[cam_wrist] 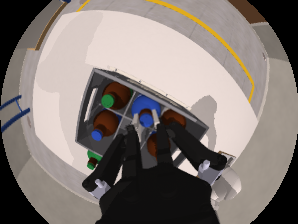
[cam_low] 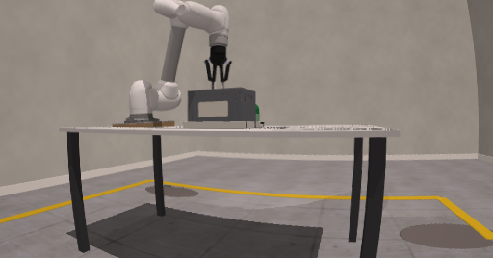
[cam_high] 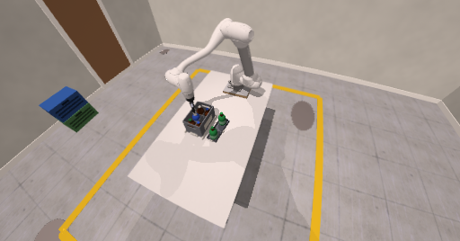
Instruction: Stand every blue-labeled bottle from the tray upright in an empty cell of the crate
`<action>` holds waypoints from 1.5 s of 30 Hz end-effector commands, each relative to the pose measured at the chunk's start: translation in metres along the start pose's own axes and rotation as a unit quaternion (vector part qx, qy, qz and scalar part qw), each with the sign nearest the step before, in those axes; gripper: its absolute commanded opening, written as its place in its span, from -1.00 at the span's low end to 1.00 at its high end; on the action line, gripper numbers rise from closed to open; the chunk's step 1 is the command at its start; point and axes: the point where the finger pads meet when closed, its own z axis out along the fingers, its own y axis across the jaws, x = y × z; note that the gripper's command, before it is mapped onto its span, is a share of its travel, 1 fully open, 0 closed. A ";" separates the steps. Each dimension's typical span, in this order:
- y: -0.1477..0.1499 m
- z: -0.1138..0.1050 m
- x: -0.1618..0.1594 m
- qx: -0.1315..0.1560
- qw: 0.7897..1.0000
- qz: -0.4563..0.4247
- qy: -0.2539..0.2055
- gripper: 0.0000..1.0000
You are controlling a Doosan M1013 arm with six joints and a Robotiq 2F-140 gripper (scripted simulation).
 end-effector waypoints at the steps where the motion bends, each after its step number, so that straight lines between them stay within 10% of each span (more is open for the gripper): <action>1: 0.000 0.001 0.000 0.000 1.000 0.000 0.000 -1.00; 45: 0.000 0.007 0.000 0.000 1.000 0.000 0.000 -1.00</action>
